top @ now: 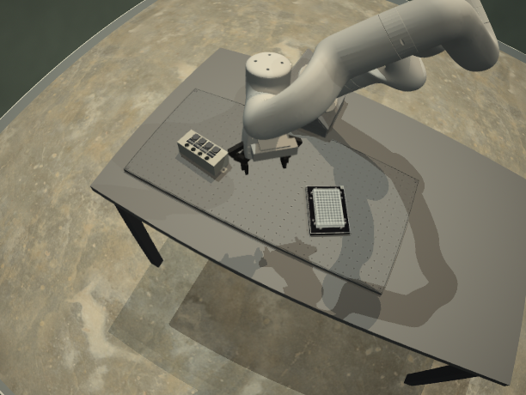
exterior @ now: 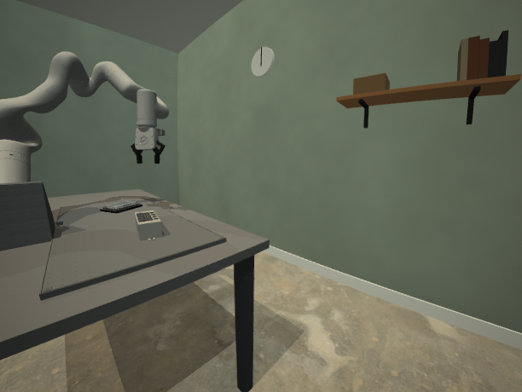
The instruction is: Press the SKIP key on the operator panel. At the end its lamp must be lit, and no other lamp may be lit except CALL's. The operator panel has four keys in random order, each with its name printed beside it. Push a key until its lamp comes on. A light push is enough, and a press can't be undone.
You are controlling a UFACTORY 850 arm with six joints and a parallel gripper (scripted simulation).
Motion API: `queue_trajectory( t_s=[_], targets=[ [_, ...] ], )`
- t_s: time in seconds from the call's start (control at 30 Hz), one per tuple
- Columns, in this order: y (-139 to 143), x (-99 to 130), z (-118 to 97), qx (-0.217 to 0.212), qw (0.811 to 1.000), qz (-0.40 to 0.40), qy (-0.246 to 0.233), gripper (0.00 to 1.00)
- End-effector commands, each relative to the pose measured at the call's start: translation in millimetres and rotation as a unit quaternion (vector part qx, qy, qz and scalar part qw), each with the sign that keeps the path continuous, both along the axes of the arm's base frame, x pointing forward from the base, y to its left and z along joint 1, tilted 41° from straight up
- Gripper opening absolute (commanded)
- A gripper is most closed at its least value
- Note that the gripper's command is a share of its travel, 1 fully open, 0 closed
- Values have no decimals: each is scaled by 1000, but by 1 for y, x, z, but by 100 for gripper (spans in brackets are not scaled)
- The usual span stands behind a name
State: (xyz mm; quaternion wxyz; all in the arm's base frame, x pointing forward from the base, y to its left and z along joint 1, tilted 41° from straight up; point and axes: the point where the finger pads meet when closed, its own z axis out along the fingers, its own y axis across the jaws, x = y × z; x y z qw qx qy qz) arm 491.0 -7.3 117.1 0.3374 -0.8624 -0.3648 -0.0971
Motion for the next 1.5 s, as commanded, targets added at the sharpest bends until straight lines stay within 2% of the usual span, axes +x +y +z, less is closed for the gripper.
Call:
queue_trajectory(
  t_s=[0.0,0.53,0.57,0.67,0.83,0.9,1.03,1.1,1.27,1.33,1.47],
  targets=[
    [-1,1,1,0,1000,0,-1,100],
    [-1,1,1,0,1000,0,-1,100],
    [-4,0,-3,-2,1000,-13,10,0],
    [-13,-1,-15,-8,998,-49,39,0],
    [-28,-3,-35,-9,998,-49,39,0],
    [-28,-3,-35,-9,998,-49,39,0],
    [-39,-7,-51,-15,992,-98,79,0],
    [-39,-7,-51,-15,992,-98,79,0],
    [-53,-11,-71,-16,992,-98,79,0],
    [-53,-11,-71,-16,992,-98,79,0],
    [-63,-16,-87,-21,982,-145,119,0]
  ],
)
